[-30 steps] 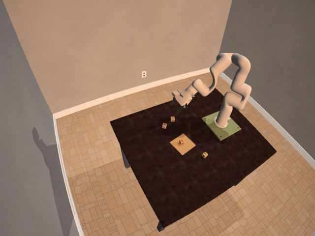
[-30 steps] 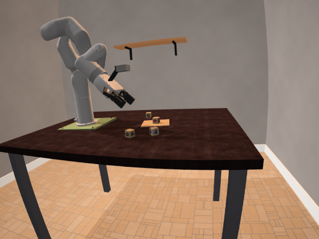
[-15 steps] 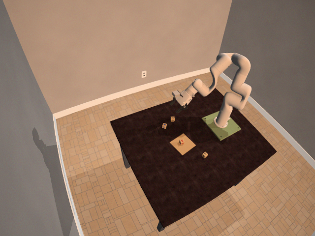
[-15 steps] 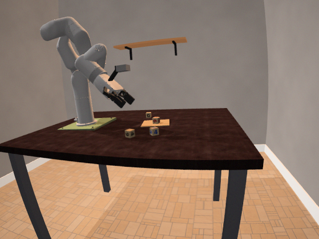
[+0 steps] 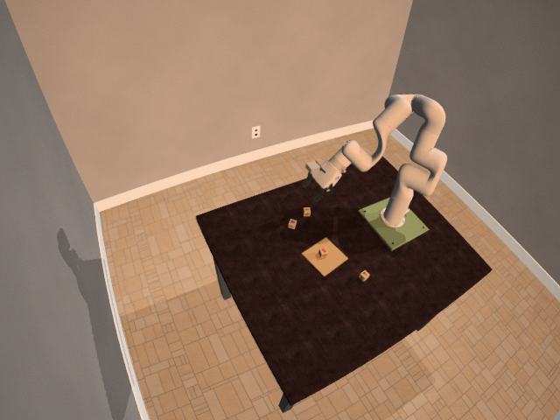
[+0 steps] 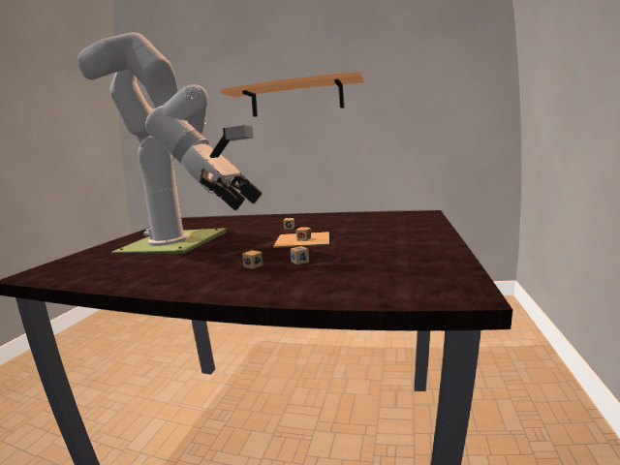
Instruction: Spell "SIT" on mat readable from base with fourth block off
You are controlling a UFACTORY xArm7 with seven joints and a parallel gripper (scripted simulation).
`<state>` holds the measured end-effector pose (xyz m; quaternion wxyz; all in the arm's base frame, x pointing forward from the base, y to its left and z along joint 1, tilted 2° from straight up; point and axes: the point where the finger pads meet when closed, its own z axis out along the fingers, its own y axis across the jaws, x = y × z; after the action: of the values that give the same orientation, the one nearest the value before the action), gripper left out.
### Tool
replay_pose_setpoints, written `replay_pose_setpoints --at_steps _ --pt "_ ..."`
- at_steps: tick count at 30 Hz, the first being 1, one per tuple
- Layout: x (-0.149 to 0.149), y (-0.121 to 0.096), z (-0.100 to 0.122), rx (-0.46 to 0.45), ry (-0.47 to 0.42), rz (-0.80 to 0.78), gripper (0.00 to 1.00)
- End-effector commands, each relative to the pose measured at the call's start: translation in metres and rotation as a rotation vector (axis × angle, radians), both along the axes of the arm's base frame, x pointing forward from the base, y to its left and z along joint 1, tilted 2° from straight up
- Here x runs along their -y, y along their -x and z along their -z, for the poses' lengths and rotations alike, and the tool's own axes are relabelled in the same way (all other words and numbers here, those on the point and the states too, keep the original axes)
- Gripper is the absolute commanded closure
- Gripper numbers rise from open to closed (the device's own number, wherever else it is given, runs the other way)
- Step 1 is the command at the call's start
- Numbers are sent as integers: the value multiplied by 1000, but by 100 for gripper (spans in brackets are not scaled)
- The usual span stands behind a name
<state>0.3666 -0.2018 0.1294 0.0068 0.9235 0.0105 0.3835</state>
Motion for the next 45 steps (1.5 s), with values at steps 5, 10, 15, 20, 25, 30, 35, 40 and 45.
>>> replay_pose_setpoints --at_steps 5,10,15,20,25,30,35,40,45 --pt "0 -1 -1 2 1 0 0" --pt "0 -1 -1 2 1 0 0" --pt "0 -1 -1 2 1 0 0" --pt "0 -1 -1 2 1 0 0" --pt "-2 -5 -1 4 3 -18 0" --pt "-19 -25 -3 8 11 -119 0" --pt "-47 -51 -4 1 22 -269 0" --pt "-59 -60 -4 -7 26 -333 0" --pt "-59 -60 -4 -7 26 -333 0"
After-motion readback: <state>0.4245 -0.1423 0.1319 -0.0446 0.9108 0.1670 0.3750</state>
